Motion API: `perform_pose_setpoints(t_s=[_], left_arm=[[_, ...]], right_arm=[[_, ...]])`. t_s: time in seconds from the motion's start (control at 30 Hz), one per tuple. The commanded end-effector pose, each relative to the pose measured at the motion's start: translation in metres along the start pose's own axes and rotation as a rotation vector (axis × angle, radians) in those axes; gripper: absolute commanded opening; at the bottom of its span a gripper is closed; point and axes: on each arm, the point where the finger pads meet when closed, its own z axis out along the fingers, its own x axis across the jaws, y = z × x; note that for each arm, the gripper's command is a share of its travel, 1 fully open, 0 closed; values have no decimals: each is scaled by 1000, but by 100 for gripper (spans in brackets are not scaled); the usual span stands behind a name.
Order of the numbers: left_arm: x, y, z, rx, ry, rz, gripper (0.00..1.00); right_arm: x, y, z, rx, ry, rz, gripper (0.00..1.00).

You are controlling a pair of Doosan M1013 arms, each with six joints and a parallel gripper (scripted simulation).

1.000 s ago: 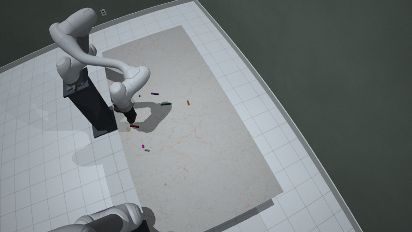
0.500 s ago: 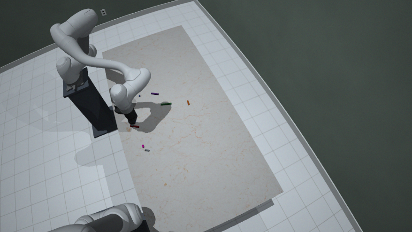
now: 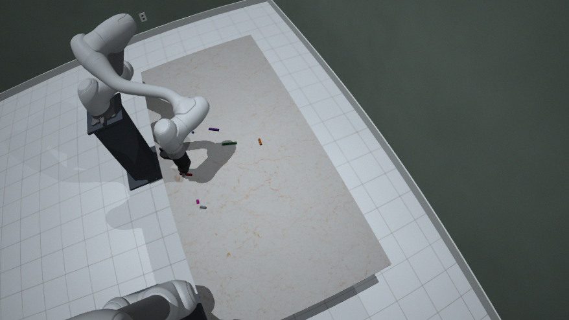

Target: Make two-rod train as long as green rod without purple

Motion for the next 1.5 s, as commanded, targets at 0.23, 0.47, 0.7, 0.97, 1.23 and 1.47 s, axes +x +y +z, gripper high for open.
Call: perform_pose_setpoints(t_s=[0.23, 0.47, 0.7, 0.97, 1.23, 1.47], left_arm=[[0, 0, 6, -2, 0, 0, 54], [0, 0, 7, -2, 0, 0, 54], [0, 0, 7, -2, 0, 0, 54], [0, 0, 7, -2, 0, 0, 54], [0, 0, 10, -2, 0, 0, 54], [0, 0, 16, -2, 0, 0, 54]], right_arm=[[0, 0, -1, -1, 0, 0, 100], [0, 0, -1, -1, 0, 0, 100], [0, 0, -1, -1, 0, 0, 100], [0, 0, -1, -1, 0, 0, 100], [0, 0, -1, -1, 0, 0, 100], [0, 0, -1, -1, 0, 0, 100]])
